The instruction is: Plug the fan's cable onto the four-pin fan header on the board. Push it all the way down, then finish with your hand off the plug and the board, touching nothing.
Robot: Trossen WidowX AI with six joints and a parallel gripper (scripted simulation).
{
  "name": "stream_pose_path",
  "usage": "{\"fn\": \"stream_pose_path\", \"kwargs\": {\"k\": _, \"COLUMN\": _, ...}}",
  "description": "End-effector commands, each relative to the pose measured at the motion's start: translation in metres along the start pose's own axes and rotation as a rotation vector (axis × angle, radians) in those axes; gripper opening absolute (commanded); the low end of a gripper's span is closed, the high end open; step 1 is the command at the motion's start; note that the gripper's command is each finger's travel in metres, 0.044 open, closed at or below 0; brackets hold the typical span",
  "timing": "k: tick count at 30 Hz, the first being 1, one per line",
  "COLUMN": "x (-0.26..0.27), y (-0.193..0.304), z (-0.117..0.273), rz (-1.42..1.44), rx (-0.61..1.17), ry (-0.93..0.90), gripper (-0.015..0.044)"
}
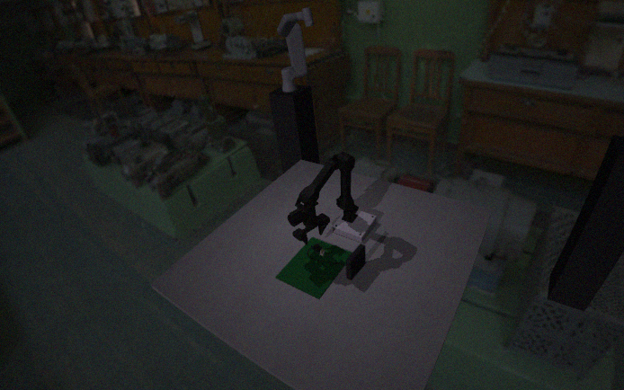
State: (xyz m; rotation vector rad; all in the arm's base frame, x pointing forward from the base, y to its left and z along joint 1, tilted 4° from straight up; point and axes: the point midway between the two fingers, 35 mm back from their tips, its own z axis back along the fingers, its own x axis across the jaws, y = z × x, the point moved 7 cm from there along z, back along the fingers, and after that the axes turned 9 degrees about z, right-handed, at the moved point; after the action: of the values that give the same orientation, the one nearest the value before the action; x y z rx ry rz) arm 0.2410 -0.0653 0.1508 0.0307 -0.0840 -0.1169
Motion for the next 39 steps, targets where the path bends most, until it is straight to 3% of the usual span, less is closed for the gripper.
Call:
{"fn": "stream_pose_path", "kwargs": {"k": 1, "x": 0.000, "y": 0.000, "z": -0.001, "rz": 0.000, "rx": 0.000, "ry": 0.001, "gripper": 0.0440}}
{"fn": "stream_pose_path", "kwargs": {"k": 9, "x": 0.000, "y": 0.000, "z": 0.000, "rz": 0.000, "rx": 0.000, "ry": 0.000, "gripper": 0.0440}}
{"fn": "stream_pose_path", "kwargs": {"k": 18, "x": -0.010, "y": 0.002, "z": 0.008, "rz": -0.062, "rx": -0.001, "ry": -0.003, "gripper": 0.0210}}
{"fn": "stream_pose_path", "kwargs": {"k": 27, "x": -0.010, "y": 0.002, "z": 0.008, "rz": -0.062, "rx": -0.001, "ry": -0.003, "gripper": 0.0210}}
{"fn": "stream_pose_path", "kwargs": {"k": 32, "x": -0.009, "y": 0.002, "z": -0.023, "rz": -0.062, "rx": -0.001, "ry": -0.003, "gripper": 0.0210}}
{"fn": "stream_pose_path", "kwargs": {"k": 39, "x": -0.009, "y": 0.002, "z": -0.028, "rz": -0.062, "rx": -0.001, "ry": -0.003, "gripper": 0.0210}}
